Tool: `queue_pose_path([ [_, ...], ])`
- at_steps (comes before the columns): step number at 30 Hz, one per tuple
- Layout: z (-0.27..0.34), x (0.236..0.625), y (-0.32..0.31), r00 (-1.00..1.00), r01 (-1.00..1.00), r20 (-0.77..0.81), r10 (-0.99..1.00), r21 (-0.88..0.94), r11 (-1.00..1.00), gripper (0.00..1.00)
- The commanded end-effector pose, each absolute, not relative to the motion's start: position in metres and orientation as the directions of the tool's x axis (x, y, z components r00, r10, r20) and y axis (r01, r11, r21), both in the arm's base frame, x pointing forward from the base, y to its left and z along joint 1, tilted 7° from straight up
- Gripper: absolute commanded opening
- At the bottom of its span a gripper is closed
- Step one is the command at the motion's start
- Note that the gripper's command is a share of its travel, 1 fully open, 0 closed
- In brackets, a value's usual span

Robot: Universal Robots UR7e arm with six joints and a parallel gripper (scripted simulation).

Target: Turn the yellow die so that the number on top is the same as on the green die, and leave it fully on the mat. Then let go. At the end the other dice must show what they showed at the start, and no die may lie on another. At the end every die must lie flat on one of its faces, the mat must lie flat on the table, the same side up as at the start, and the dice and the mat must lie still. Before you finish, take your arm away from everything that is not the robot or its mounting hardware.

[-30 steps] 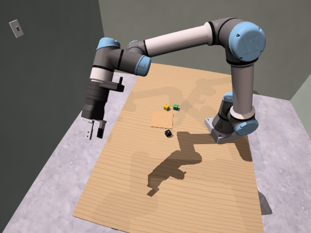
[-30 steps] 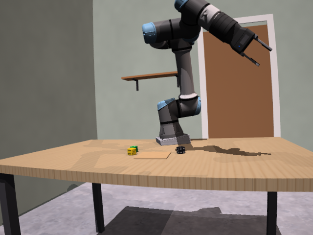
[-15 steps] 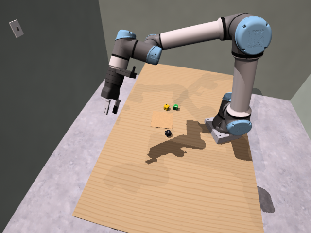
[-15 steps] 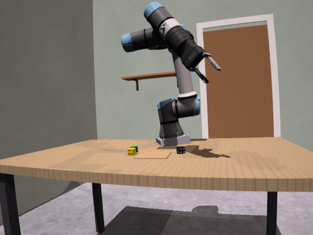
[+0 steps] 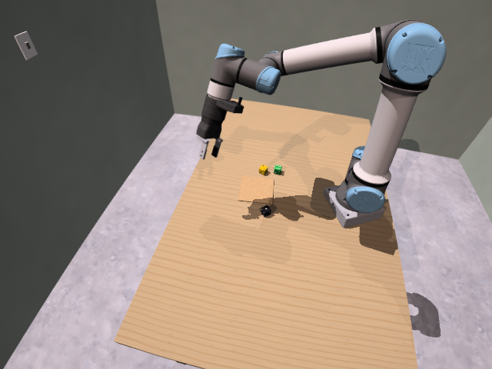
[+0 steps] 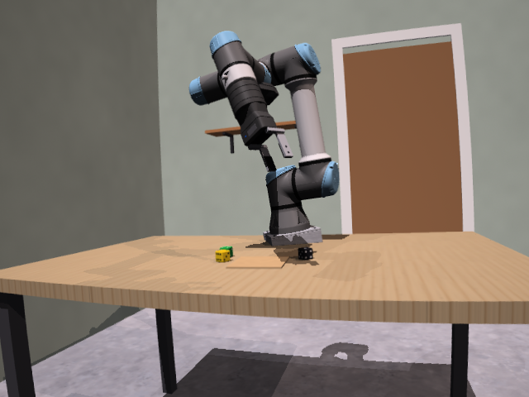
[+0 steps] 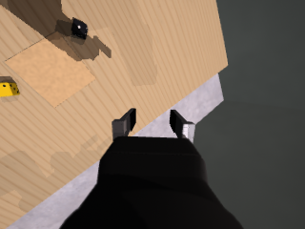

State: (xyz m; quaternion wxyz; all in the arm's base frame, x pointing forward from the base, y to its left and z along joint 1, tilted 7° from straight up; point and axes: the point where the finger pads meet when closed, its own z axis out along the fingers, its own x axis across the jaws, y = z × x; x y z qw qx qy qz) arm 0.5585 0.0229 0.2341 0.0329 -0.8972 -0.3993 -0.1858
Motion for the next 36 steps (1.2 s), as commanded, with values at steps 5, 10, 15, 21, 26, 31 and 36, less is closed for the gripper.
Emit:
queue_pose_path([
  [5,0.215,0.495,-0.053,0.683,0.677,0.263,0.681,0.122,-0.726,1.0],
  [10,0.196,0.438,-0.1,0.74,0.637,0.175,0.65,0.132,-0.76,1.0],
  [15,0.18,0.386,-0.131,0.782,0.603,0.097,0.616,0.132,-0.786,1.0],
  [21,0.166,0.344,-0.149,0.809,0.578,0.036,0.586,0.128,-0.806,1.0],
  [26,0.156,0.314,-0.159,0.826,0.56,-0.006,0.564,0.121,-0.819,1.0],
  [31,0.15,0.295,-0.164,0.835,0.549,-0.033,0.549,0.116,-0.828,1.0],
  [36,0.149,0.291,-0.165,0.837,0.546,-0.039,0.546,0.115,-0.83,1.0],
])
